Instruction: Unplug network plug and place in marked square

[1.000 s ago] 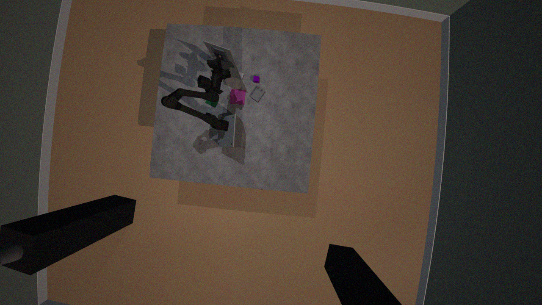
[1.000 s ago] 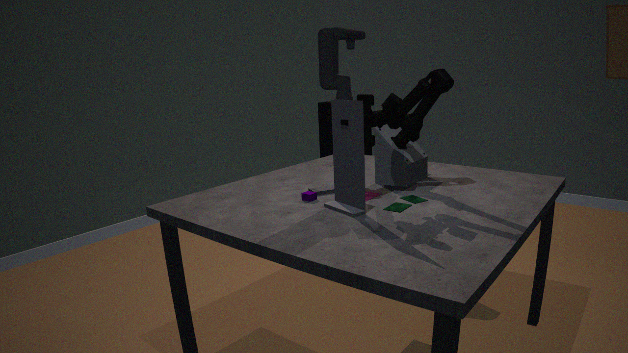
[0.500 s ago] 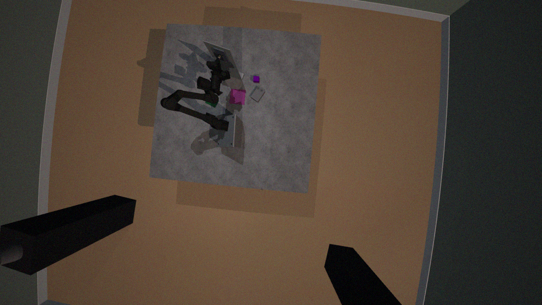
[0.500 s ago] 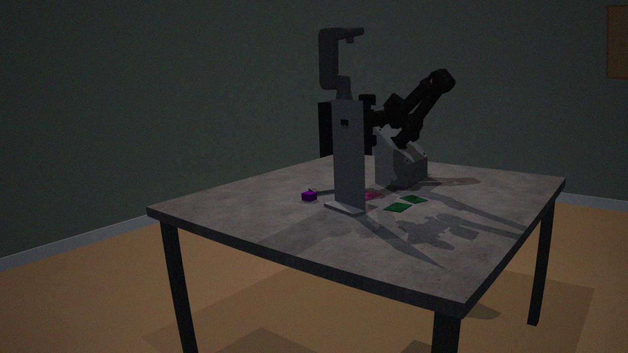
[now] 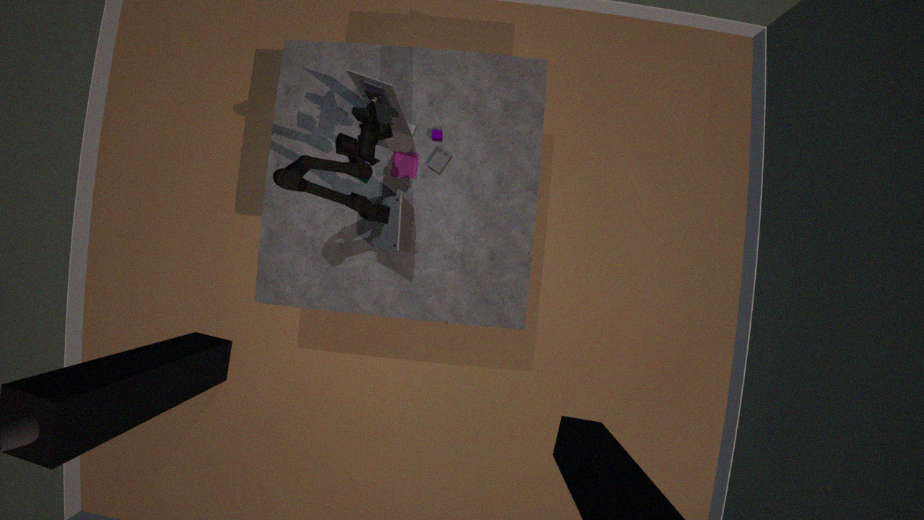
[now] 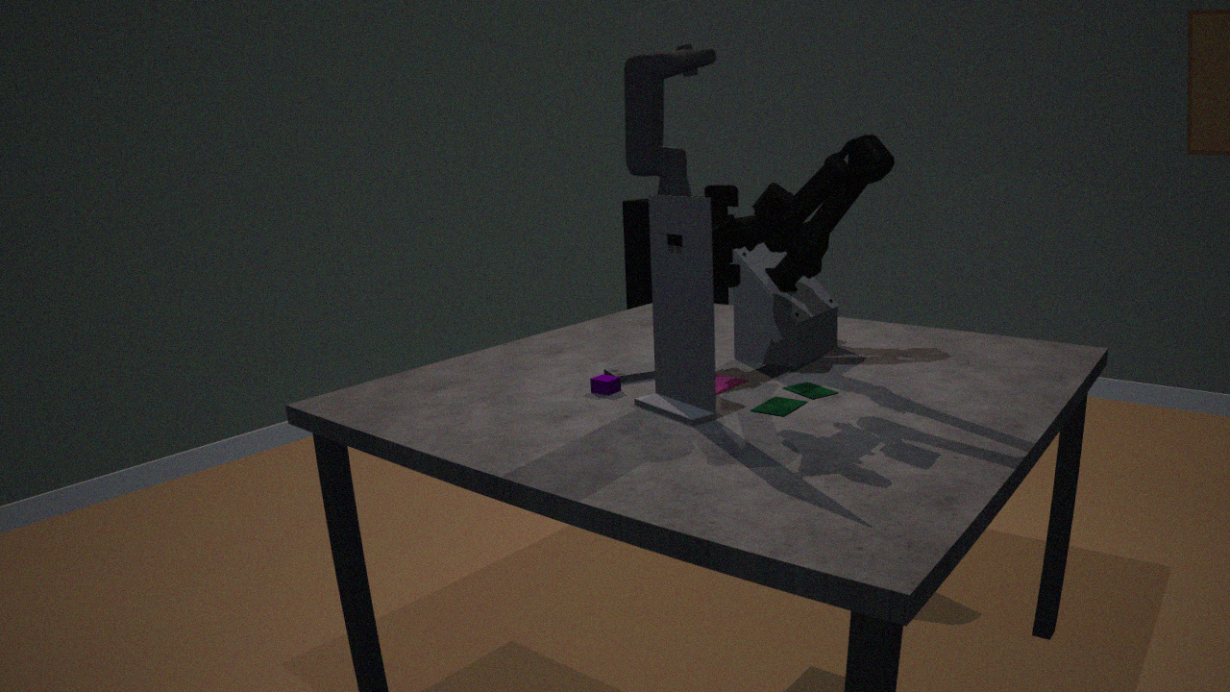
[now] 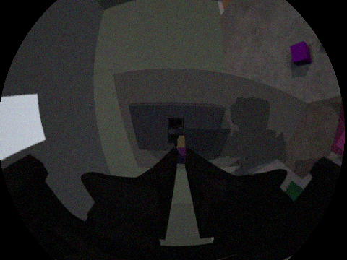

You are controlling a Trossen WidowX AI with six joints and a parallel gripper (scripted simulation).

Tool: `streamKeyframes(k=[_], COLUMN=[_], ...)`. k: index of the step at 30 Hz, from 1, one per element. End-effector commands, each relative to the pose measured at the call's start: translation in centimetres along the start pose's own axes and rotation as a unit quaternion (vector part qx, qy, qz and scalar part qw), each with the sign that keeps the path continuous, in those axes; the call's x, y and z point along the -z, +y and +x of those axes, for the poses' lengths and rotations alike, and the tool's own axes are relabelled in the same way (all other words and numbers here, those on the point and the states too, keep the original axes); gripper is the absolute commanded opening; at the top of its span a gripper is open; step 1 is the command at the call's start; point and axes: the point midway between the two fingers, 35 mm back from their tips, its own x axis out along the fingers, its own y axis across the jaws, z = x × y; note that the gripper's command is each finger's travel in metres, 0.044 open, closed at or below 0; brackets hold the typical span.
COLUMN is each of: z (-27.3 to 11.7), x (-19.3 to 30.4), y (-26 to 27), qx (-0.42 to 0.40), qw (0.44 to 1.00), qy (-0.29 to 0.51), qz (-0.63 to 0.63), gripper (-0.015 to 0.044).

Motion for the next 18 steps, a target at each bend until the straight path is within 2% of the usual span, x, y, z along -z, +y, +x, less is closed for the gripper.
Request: streamKeyframes(k=[1,18], z=[-0.4,-1.4], x=[0.2,0.1], y=[0.1,0.1], qx=[-0.001,-0.001], qw=[1.000,1.000], qy=[0.004,0.004], qz=[0.001,0.000], gripper=[0.0000,0.0000])
